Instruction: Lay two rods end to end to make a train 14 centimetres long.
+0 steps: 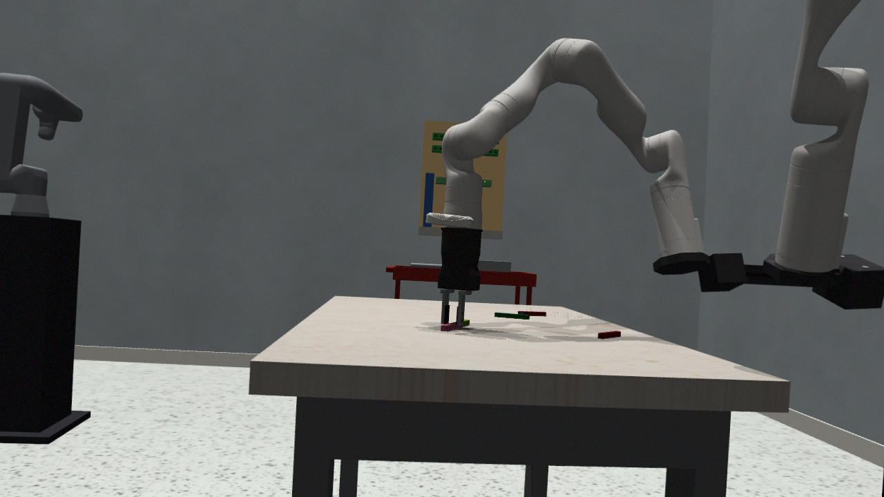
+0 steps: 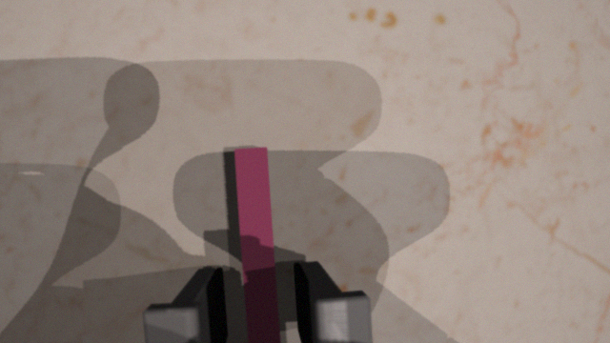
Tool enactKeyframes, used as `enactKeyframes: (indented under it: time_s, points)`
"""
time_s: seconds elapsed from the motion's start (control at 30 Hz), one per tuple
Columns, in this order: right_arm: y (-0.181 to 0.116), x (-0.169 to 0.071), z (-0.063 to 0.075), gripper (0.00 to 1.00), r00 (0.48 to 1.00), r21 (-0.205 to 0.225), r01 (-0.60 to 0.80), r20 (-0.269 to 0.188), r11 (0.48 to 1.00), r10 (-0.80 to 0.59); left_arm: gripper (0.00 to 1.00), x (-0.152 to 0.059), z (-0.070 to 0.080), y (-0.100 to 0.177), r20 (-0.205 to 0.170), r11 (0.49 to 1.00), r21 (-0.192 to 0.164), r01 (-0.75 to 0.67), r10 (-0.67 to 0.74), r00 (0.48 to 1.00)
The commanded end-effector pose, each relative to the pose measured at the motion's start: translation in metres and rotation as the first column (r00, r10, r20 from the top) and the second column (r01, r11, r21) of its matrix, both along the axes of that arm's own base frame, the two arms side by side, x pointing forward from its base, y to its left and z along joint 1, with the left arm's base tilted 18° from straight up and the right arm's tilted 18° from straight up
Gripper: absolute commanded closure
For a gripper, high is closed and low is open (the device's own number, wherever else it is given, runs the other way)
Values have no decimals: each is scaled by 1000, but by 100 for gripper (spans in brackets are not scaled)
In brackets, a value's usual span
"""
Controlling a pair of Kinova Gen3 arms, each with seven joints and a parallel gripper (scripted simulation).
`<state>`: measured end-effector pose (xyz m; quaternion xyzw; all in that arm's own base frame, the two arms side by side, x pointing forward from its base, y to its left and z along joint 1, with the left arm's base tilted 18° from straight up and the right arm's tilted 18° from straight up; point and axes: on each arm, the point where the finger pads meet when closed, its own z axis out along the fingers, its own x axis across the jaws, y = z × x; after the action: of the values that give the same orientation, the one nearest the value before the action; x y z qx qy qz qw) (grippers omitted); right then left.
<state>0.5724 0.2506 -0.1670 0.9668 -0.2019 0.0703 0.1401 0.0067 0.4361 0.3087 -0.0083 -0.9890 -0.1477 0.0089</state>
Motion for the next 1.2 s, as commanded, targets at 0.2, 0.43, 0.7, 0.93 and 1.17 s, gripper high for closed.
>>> enactKeyframes:
  time_s: [0.2, 0.43, 0.7, 0.93, 1.17]
  points:
    - [11, -5, 35, 46, 1000, 1, 2, -6, 1000, -2, 0, 1, 1, 1, 4, 1000, 1, 3, -3, 1000]
    - [23, -7, 70, 46, 1000, 2, 1, -4, 1000, -1, 0, 1, 1, 1, 4, 1000, 1, 3, -3, 1000]
    - [29, -4, 82, 46, 1000, 9, -3, 8, 1000, 3, 0, 1, 1, 1, 4, 1000, 1, 3, -3, 1000]
    - [29, -5, 83, 0, 1000, 8, -3, 6, 1000, 3, 0, 1, 1, 1, 4, 1000, 1, 3, -3, 1000]
    - [29, -5, 83, 0, 1000, 8, -3, 6, 1000, 3, 0, 1, 1, 1, 4, 1000, 1, 3, -3, 1000]
